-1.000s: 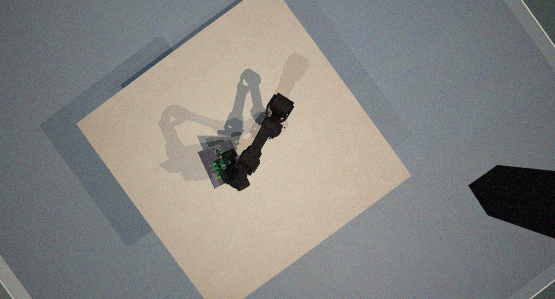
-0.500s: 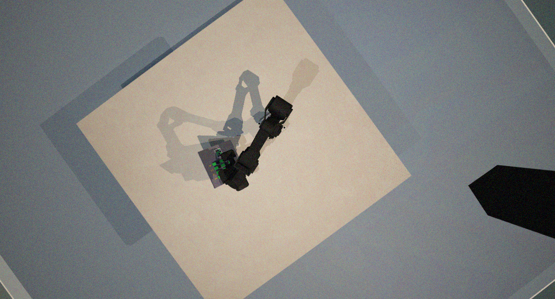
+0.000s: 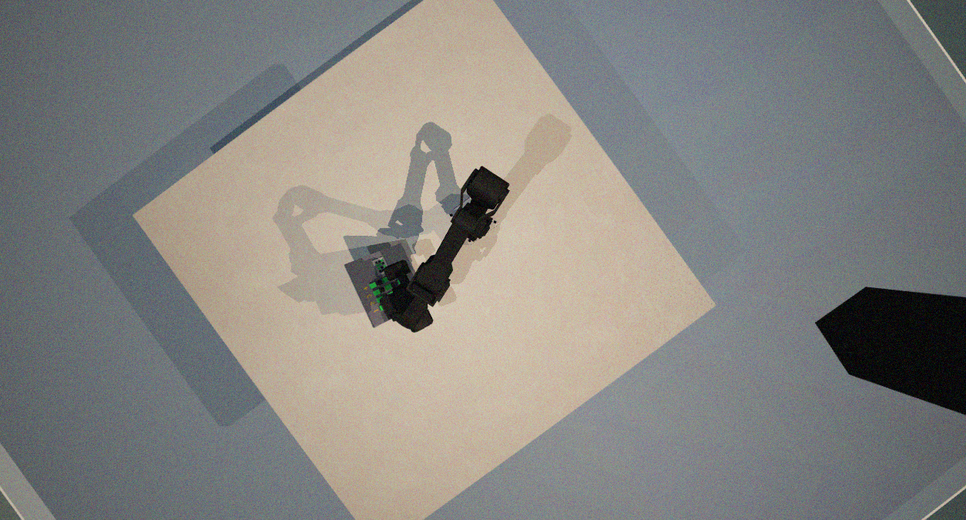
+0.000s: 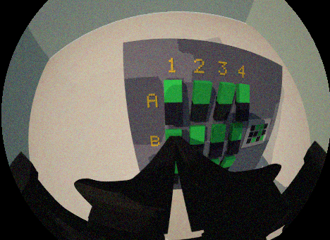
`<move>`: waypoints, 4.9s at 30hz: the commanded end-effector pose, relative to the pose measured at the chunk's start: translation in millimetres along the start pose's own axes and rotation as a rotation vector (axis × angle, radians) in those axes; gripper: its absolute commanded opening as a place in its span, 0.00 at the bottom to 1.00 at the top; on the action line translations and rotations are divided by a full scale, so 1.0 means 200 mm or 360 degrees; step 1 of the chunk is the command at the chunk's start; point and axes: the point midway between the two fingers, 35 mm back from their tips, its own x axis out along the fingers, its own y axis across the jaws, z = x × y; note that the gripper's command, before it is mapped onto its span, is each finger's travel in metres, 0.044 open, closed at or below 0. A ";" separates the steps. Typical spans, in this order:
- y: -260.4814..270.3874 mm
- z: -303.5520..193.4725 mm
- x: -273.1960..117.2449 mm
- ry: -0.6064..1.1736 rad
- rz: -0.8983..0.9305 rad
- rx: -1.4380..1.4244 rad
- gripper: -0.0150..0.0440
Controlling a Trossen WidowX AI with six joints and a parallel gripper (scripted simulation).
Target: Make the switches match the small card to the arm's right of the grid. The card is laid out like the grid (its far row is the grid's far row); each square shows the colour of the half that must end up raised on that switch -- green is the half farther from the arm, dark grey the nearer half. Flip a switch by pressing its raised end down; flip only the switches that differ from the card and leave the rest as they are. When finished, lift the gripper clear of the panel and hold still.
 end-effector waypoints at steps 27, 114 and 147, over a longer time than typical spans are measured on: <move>0.00 0.00 0.02 0.0002 0.0005 -0.0007 0.25; -0.22 -0.10 0.01 -0.0079 0.0001 -0.0010 0.25; -0.22 -0.10 0.02 -0.0080 0.0001 -0.0010 0.25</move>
